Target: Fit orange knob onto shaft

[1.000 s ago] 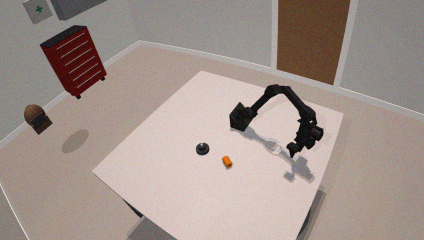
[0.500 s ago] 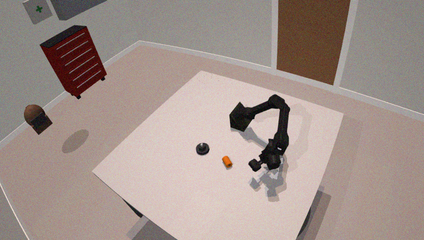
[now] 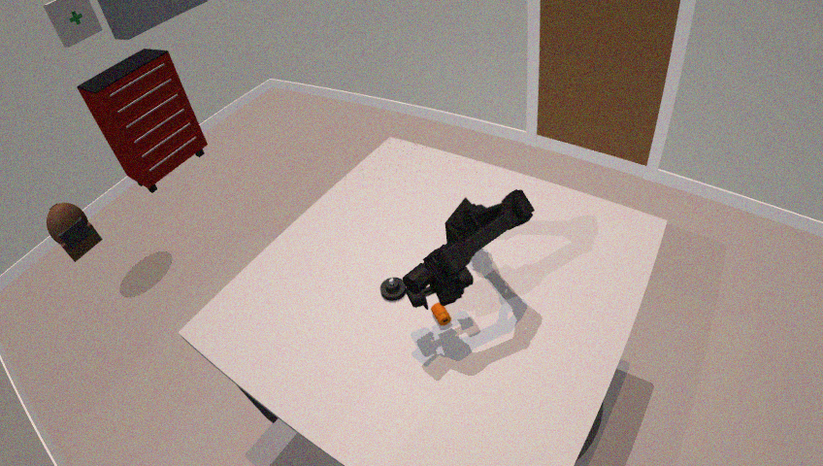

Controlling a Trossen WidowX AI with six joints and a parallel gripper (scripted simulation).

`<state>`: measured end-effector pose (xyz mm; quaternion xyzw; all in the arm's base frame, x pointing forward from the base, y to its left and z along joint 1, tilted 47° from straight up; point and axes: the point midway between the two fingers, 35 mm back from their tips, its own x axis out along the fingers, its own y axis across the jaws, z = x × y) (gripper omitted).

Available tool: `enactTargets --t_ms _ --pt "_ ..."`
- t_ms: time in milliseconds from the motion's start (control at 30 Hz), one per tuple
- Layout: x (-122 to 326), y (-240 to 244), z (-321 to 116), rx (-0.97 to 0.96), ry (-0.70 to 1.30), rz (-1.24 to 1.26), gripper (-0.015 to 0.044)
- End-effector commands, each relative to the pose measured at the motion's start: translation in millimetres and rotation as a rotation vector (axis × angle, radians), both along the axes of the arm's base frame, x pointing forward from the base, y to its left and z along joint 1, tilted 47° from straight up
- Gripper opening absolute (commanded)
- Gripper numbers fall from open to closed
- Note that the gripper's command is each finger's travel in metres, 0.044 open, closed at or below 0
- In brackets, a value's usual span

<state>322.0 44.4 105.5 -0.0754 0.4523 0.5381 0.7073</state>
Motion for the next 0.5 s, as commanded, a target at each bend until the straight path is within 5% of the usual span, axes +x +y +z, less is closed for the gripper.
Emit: enactTargets --t_ms 0,467 --pt "1 -6 -3 0.046 -0.012 -0.004 0.044" --pt "2 16 -24 0.046 -0.013 -0.004 0.044"
